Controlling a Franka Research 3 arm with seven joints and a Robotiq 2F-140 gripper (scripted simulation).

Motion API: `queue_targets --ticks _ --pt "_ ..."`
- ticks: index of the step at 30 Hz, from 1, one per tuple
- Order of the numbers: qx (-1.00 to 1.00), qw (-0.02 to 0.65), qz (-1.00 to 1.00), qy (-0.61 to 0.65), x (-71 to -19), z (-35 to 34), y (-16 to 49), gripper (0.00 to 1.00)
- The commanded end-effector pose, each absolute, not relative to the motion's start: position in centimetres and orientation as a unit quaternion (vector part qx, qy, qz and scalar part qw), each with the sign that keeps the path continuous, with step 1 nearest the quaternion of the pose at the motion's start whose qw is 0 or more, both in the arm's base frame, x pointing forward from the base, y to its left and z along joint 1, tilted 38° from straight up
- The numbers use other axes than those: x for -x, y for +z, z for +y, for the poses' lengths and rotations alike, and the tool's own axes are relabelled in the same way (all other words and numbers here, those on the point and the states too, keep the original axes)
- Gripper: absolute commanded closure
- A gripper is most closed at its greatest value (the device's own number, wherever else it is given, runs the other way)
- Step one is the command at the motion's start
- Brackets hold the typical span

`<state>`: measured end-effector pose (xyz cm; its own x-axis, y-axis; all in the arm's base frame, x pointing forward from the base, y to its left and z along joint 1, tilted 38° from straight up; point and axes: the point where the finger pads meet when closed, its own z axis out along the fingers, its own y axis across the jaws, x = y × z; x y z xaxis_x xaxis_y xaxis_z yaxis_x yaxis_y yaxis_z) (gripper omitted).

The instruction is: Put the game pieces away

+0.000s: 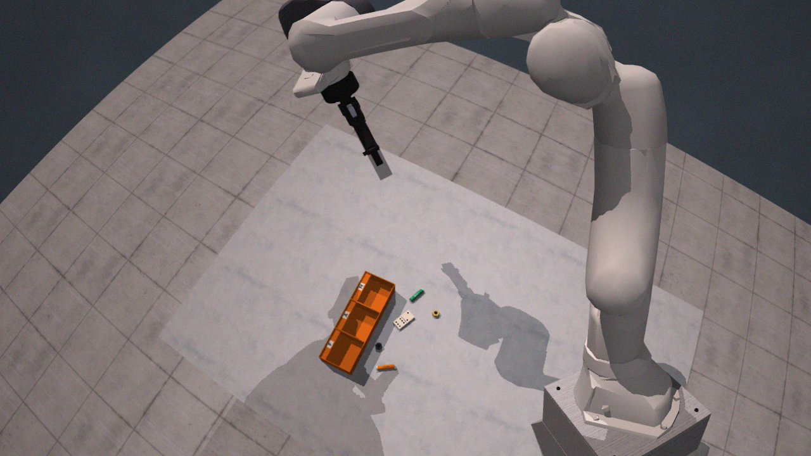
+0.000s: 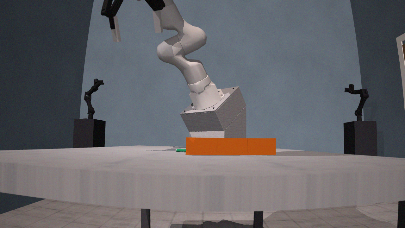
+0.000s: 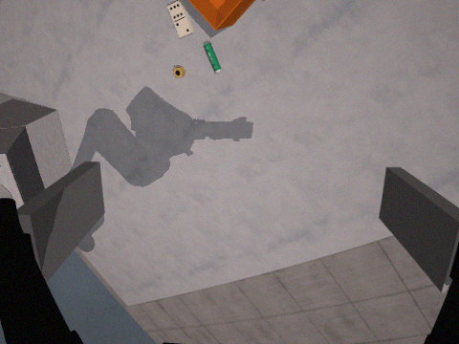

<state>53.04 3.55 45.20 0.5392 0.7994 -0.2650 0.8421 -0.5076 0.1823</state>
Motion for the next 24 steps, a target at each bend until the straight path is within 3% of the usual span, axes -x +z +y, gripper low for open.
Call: queue_targets --ticks 1,2,3,15,24 --pt "-0.865 0.146 0.474 -0.073 -53.0 3.5 45.2 0.00" --pt "-0.865 0.146 0.474 -0.073 -53.0 3.5 45.2 0.00" --pt "-0.865 0.146 0.474 -0.073 -53.5 3.3 44.6 0.95" --pt "-0.865 0.146 0.474 -0.073 -58.7 0.2 36.6 0.95" --pt "-0.888 0.165 0.425 -0.055 -56.7 2.1 35.0 0.95"
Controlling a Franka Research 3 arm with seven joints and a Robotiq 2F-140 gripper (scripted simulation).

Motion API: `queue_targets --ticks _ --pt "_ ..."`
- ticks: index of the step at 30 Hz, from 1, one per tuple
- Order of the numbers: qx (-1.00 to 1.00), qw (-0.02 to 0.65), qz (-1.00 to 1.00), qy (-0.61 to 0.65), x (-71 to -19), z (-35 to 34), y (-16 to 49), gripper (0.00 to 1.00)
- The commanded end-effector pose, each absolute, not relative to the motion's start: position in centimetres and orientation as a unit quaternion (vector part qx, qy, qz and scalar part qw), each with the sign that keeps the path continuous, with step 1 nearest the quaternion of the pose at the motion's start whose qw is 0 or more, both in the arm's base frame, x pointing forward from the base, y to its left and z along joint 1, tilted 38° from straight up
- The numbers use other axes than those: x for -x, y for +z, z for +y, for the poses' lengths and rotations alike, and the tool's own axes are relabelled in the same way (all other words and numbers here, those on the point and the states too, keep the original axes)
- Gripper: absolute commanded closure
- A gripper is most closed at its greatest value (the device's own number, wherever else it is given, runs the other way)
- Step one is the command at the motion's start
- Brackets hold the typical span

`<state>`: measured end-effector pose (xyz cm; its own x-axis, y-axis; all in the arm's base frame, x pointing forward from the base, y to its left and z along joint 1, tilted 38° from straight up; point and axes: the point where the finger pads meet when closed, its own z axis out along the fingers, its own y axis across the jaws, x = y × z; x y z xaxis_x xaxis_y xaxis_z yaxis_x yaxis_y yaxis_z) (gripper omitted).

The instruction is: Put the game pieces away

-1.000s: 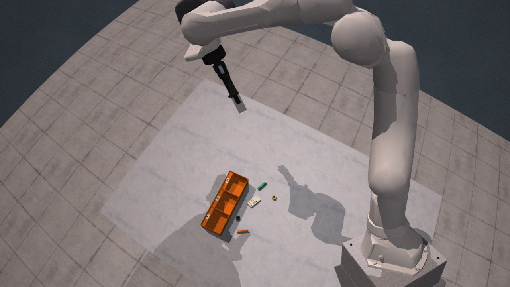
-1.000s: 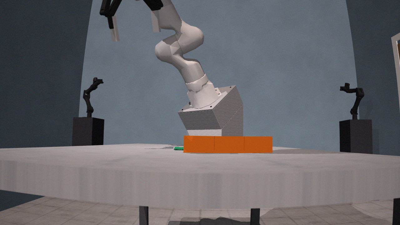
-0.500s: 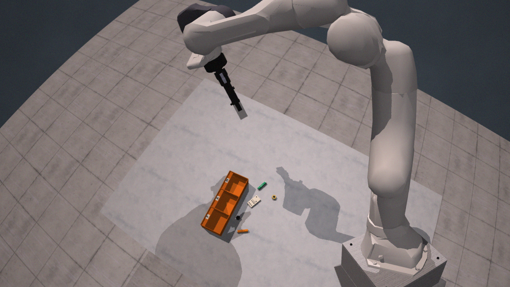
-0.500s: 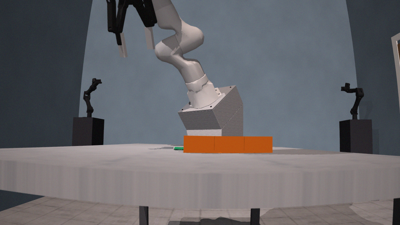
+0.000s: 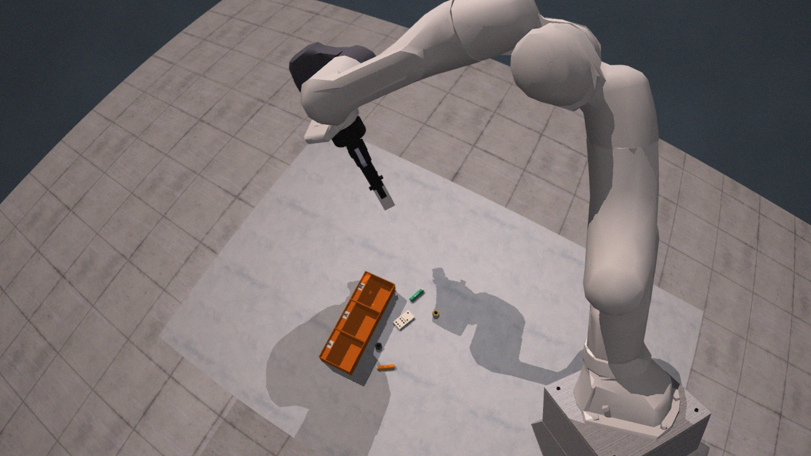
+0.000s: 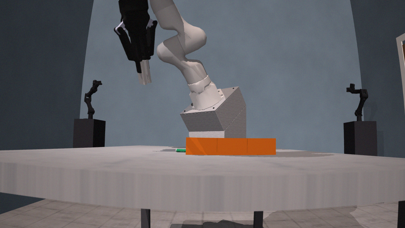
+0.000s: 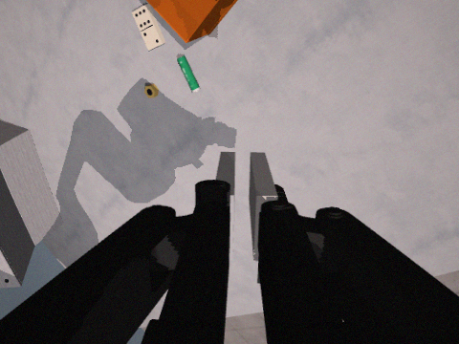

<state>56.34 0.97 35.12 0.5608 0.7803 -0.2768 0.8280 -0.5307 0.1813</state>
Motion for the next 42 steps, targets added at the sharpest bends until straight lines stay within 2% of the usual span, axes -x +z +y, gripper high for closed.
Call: queue_targets --ticks 1,42 --pt "-0.895 0.174 0.408 -0.041 -56.3 2.7 34.6 0.95" --pt "-0.933 0.223 0.260 0.108 -50.1 10.0 29.0 0.95"
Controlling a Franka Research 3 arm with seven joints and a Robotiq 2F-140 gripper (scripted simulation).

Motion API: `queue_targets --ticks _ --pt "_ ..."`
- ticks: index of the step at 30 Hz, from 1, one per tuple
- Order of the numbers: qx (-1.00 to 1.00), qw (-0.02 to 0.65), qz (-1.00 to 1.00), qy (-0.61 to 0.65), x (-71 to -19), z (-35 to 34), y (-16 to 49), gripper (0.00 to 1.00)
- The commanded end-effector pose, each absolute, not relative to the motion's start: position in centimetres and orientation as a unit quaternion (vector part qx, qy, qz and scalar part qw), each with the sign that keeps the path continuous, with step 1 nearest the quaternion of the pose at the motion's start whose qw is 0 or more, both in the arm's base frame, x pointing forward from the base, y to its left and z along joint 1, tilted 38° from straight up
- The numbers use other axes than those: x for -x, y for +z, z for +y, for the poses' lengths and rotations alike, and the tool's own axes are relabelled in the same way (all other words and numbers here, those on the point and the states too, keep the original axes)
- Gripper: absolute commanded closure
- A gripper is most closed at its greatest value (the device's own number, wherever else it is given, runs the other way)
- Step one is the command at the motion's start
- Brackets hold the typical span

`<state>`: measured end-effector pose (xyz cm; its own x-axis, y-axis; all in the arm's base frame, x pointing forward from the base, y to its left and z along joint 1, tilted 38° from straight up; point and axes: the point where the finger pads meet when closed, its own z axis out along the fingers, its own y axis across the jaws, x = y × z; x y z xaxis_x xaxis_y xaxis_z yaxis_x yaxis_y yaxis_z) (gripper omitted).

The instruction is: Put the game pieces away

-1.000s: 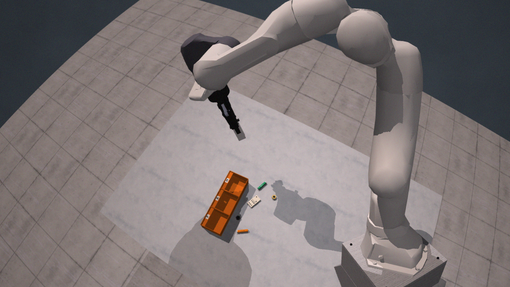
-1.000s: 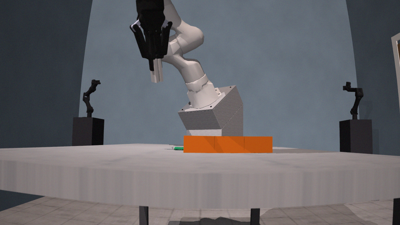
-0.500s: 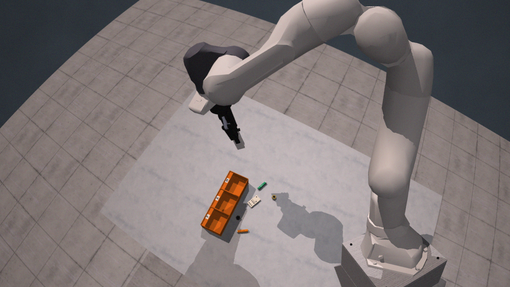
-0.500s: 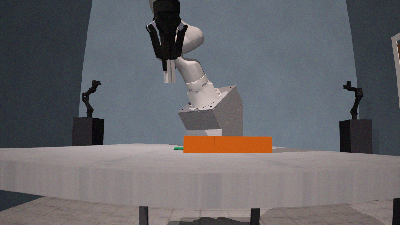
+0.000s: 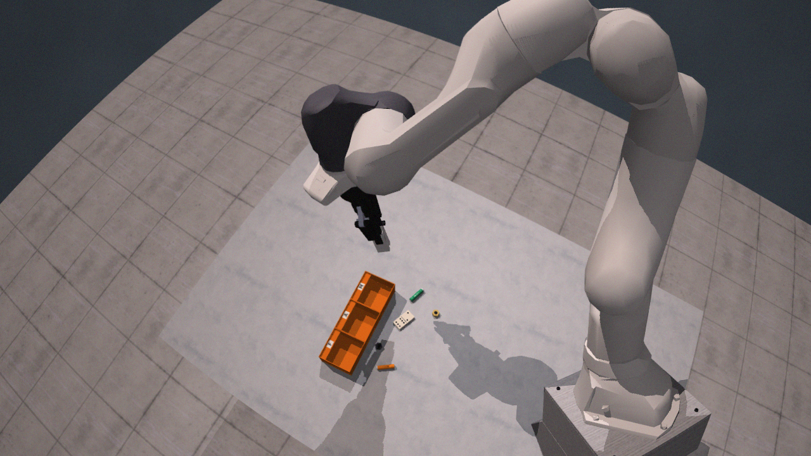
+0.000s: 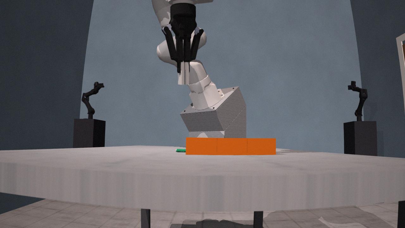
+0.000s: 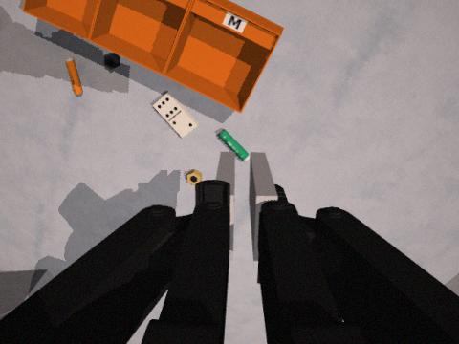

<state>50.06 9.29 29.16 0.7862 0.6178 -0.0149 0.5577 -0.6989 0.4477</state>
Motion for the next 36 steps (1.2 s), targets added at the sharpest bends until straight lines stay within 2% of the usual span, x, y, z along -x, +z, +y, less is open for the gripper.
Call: queue_targets --ticks 1,21,25,36 --pt "-0.934 0.223 0.256 0.111 -49.6 10.3 28.5 0.95" --pt "-0.940 0.219 0.190 0.177 -46.2 12.0 25.5 0.95" --pt "-0.941 0.213 0.164 0.205 -43.8 12.6 23.3 0.95" --pt "-0.942 0.200 0.123 0.241 -41.2 12.7 20.7 0.95"
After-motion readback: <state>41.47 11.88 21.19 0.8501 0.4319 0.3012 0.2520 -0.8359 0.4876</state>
